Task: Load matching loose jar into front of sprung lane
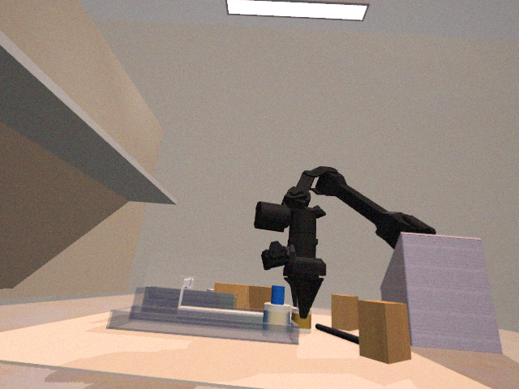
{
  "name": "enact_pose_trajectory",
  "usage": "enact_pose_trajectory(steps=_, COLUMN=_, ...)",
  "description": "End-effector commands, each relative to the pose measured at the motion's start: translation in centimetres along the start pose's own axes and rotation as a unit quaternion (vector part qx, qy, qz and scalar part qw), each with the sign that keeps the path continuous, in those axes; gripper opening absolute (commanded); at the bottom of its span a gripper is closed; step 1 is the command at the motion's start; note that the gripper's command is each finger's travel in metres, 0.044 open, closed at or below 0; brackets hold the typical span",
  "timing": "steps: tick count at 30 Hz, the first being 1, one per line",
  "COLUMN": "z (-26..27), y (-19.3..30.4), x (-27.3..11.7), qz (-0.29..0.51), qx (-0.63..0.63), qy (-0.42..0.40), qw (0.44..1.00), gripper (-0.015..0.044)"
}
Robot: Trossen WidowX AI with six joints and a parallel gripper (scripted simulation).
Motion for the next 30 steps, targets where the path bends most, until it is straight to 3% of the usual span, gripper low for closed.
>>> enact_pose_trajectory(steps=1, z=0.0, y=0.3, x=0.4, qz=0.002, qx=-0.005, qy=0.003, qw=1.0, gripper=0.0387)
enact_pose_trajectory(steps=10, z=0.0, y=0.3, x=0.4, qz=0.002, qx=-0.005, qy=0.003, qw=1.0, gripper=0.0151)
enact_pose_trajectory(steps=16, z=0.0, y=0.3, x=0.4, qz=0.002, qx=-0.005, qy=0.003, qw=1.0, gripper=0.0111)
enact_pose_trajectory(steps=20, z=0.2, y=0.9, x=0.4, qz=0.008, qx=-0.009, qy=0.003, qw=1.0, gripper=0.0006)
enact_pose_trajectory(steps=30, z=0.5, y=0.9, x=-3.4, qz=0.018, qx=-0.009, qy=0.001, qw=1.0, gripper=0.0)
Point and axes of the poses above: the point midway between the two fingers, 35 mm back from their tips, its own x axis out along the fingers, its own z axis across the jaws, y = z × x, the point moved 2 cm from there along -x, back along the fingers, and after that the axes turned 8 degrees about -x, right-handed, at the moved point
